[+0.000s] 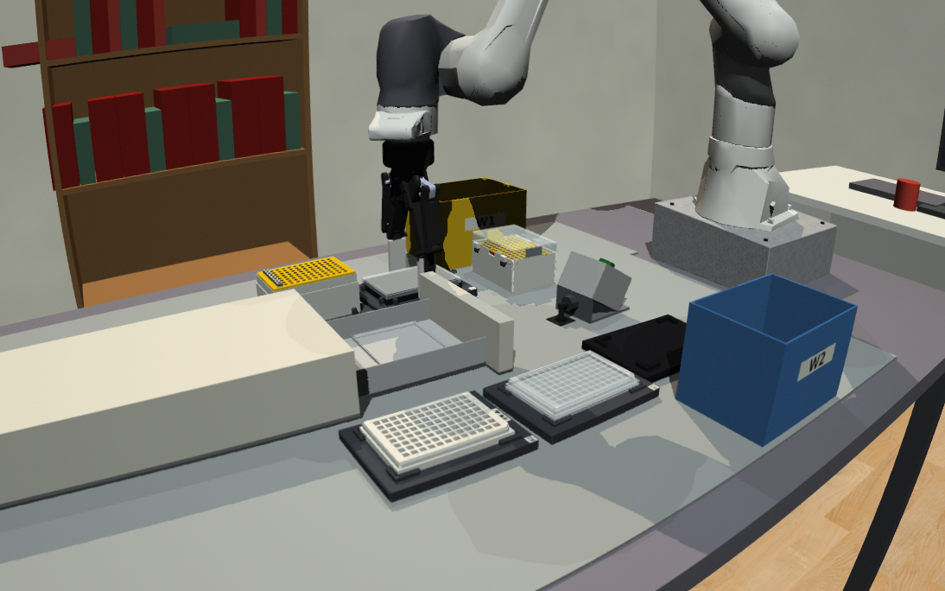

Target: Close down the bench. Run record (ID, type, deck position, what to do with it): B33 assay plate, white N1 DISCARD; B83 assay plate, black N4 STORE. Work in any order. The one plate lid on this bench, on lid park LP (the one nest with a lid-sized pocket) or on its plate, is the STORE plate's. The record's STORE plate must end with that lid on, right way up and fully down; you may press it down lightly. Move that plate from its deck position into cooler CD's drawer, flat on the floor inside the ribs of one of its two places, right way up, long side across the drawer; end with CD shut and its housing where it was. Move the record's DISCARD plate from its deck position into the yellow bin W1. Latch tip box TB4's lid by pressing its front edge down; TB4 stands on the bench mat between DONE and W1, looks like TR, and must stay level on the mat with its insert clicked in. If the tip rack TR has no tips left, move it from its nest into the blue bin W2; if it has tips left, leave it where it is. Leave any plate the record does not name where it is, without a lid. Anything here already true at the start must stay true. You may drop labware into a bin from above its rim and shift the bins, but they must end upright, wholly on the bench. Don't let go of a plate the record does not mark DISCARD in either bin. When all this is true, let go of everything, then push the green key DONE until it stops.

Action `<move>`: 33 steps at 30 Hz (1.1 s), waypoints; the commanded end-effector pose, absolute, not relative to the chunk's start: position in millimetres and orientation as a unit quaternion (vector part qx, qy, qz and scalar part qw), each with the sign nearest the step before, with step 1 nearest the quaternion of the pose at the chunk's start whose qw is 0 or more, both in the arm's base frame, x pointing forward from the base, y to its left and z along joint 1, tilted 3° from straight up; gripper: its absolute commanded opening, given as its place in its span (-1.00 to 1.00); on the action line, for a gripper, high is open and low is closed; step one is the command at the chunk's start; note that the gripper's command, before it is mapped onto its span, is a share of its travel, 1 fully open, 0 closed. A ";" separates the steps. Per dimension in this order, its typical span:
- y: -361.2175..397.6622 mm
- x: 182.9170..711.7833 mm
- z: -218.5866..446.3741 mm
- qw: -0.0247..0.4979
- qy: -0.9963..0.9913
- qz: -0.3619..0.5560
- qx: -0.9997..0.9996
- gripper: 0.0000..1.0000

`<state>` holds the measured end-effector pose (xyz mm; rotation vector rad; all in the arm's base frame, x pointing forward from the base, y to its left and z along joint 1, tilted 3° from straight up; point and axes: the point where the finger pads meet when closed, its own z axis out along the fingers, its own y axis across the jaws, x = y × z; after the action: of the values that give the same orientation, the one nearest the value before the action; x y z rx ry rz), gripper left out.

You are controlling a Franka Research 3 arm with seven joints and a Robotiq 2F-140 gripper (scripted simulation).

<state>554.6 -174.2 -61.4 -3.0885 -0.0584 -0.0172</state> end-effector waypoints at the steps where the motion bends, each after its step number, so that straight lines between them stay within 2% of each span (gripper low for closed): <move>1: -174.3 555.5 -62.0 0.025 -0.018 -0.007 -0.999 -1.00; 33: -174.5 555.5 -58.7 0.025 -0.018 -0.007 -0.999 -1.00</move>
<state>554.8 -174.4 -60.9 -3.0891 -0.0584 -0.0181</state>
